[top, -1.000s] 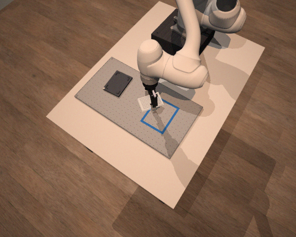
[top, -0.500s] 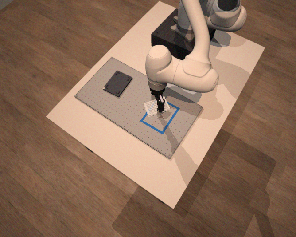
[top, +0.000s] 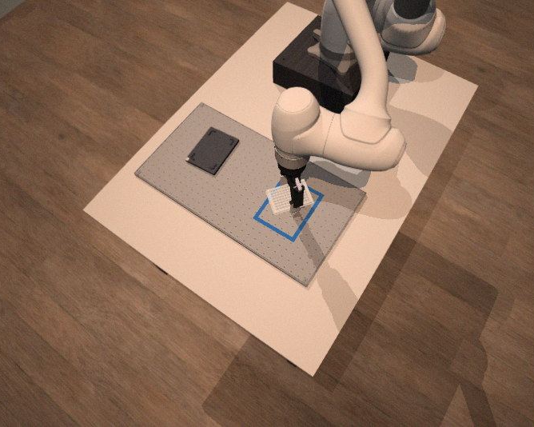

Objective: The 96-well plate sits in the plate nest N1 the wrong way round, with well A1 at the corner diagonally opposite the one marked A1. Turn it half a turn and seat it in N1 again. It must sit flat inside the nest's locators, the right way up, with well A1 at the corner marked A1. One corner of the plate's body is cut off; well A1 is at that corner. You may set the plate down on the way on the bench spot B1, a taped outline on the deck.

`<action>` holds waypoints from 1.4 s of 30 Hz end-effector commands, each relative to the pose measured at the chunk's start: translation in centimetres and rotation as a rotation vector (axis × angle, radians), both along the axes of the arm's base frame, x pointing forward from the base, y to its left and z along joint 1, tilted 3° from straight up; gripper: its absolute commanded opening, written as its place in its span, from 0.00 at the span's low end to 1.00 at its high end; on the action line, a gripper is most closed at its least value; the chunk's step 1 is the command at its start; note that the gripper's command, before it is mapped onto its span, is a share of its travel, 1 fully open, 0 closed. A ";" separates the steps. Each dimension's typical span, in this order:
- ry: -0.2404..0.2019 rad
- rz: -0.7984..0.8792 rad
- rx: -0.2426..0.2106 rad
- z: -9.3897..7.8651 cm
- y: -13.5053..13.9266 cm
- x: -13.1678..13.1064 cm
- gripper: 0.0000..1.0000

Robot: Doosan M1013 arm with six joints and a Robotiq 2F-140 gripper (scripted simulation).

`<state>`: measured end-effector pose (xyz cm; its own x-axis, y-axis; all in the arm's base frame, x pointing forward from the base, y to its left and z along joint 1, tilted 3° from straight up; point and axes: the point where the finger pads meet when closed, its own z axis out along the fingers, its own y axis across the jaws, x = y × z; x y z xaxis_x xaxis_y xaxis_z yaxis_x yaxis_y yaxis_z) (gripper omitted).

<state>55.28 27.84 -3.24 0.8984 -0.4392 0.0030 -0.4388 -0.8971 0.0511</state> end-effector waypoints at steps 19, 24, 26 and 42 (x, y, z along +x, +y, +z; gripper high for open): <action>-0.032 -0.647 -0.014 0.0 0.1 0.0 0.00; -0.032 -0.647 -0.014 0.0 0.1 0.0 0.00; -0.032 -0.647 -0.014 0.0 0.1 0.0 0.00; -0.032 -0.647 -0.014 0.0 0.1 0.0 0.00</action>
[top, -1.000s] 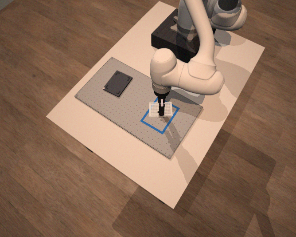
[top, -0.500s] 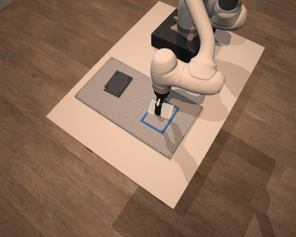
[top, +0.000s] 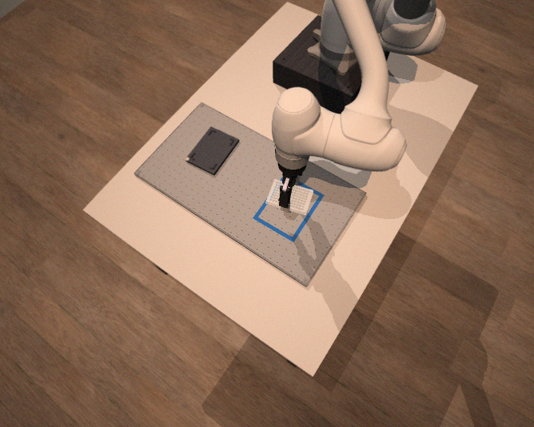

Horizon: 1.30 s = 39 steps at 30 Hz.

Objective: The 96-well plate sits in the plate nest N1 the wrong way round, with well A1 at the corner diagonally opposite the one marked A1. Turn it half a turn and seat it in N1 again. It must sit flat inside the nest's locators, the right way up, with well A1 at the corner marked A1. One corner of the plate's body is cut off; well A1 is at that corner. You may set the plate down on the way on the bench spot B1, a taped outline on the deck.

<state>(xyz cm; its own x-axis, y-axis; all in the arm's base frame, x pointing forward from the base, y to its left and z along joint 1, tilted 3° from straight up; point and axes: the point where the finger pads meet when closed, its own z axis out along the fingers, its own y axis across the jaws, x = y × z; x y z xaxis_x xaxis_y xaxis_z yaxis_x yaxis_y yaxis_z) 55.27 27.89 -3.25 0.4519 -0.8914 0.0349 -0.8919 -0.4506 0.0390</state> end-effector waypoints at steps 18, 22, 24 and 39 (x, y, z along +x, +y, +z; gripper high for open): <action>0.000 0.000 0.000 -0.3 0.0 0.0 0.00; 0.000 0.000 0.000 -0.5 0.0 0.0 0.00; 0.000 0.000 0.000 -0.7 0.0 0.0 0.00; 0.000 0.000 0.000 -1.5 -0.1 0.0 0.00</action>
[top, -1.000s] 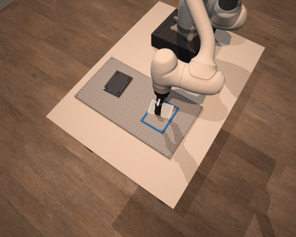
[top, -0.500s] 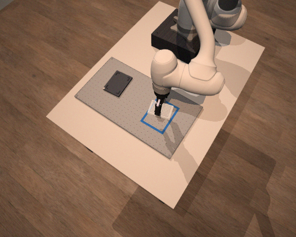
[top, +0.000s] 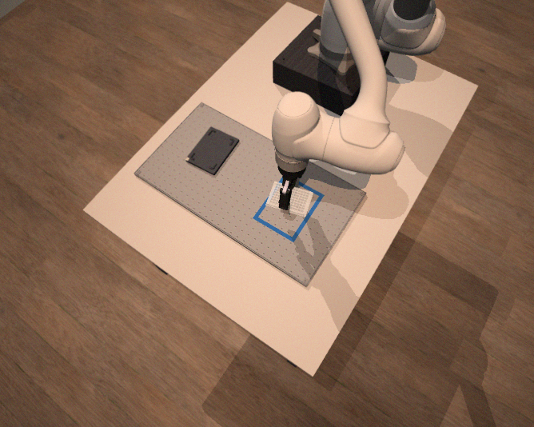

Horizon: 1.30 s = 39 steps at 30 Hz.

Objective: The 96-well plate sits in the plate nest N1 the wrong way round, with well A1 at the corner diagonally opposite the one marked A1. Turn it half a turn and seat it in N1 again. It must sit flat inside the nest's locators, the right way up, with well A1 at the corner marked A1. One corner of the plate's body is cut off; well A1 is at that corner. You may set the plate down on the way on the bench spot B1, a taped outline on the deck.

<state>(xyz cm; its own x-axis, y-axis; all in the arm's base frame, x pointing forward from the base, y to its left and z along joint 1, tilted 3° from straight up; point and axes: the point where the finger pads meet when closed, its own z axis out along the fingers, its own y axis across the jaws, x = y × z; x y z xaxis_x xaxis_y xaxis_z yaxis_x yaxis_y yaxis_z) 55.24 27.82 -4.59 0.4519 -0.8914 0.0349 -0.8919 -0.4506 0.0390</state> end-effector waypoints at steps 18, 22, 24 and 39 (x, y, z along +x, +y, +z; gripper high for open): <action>0.000 0.000 0.000 -1.2 -0.1 0.0 0.00; 0.000 0.000 0.000 -1.5 -0.1 0.0 0.00; 0.000 0.000 0.000 -1.6 -0.1 0.0 0.00; 0.000 0.000 0.000 -2.5 -0.1 0.0 0.00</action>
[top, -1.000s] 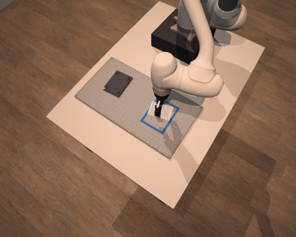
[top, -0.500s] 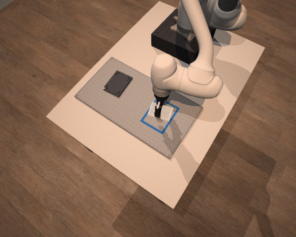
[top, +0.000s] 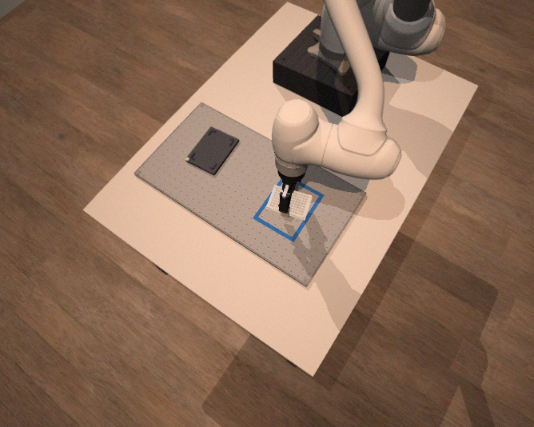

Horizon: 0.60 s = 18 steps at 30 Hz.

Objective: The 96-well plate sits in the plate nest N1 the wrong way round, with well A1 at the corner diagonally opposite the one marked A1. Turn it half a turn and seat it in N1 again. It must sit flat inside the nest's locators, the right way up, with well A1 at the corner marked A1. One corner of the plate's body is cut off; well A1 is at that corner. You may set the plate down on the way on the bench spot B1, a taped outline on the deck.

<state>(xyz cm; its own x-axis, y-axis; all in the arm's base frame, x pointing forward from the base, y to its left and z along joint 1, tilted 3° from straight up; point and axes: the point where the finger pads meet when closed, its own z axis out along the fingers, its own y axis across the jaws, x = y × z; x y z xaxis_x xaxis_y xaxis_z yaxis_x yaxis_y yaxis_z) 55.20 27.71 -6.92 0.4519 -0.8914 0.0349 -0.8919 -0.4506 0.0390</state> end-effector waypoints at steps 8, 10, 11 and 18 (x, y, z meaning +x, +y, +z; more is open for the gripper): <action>0.000 0.000 0.000 -0.6 0.0 0.0 0.00; 0.000 0.000 0.000 -0.7 0.0 0.0 0.00; 0.000 0.000 0.000 -0.8 0.0 0.0 0.00; 0.000 0.000 0.000 -1.2 -0.1 0.0 0.00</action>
